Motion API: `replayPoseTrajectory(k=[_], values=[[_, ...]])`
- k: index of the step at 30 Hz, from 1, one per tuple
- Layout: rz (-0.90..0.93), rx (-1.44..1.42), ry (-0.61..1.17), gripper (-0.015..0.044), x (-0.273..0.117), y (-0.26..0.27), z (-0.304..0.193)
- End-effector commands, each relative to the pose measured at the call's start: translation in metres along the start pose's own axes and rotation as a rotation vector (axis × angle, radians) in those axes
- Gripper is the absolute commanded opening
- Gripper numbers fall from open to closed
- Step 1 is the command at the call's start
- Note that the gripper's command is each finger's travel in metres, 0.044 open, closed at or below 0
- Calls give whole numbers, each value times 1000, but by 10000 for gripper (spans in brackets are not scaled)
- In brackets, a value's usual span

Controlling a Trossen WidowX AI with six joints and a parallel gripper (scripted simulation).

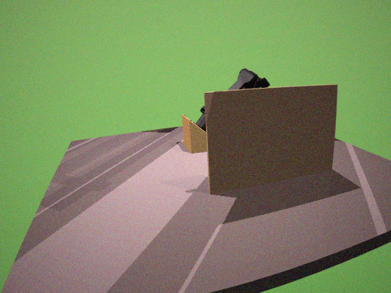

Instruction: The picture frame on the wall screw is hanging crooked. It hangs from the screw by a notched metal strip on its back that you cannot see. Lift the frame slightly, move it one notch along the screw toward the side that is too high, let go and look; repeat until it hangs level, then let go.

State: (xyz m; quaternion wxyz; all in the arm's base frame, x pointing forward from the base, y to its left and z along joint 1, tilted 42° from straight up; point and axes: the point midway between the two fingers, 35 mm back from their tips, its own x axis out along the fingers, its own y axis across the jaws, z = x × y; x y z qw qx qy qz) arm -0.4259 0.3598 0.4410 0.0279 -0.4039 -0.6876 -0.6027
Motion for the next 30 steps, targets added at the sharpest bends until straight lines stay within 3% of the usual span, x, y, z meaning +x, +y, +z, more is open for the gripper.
replayPoseTrajectory(k=[1,9,16,23,30], values=[[1,-33,-92,260,-16,33,44],[34,-149,-339,260,-77,124,137],[72,-251,-575,260,-158,199,191],[118,-347,-827,260,-257,262,216],[181,-441,-1112,260,-369,306,211]])
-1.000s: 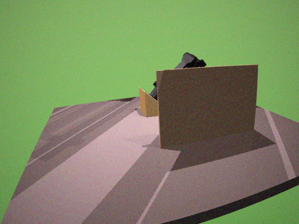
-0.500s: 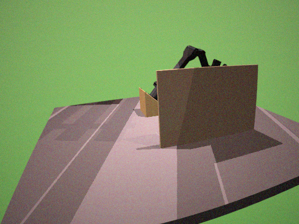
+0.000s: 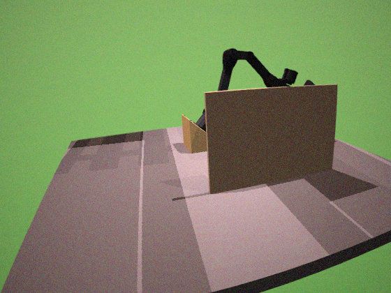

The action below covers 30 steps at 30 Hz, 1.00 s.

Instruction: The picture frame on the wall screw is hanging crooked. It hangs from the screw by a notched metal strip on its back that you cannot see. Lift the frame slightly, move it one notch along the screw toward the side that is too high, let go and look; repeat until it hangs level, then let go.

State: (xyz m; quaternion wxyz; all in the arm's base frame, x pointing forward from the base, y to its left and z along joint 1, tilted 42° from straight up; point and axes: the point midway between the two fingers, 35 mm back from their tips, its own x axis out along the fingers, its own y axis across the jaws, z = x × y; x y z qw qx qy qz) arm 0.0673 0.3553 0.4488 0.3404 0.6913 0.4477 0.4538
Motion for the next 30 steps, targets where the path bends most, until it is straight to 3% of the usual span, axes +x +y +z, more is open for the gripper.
replayPoseTrajectory(k=[1,15,26,30], values=[[17,-35,-143,260,-30,11,47],[145,-174,-804,260,-213,27,183],[288,-227,-1359,260,-369,-17,229],[310,-230,-1431,260,-388,-25,233]])
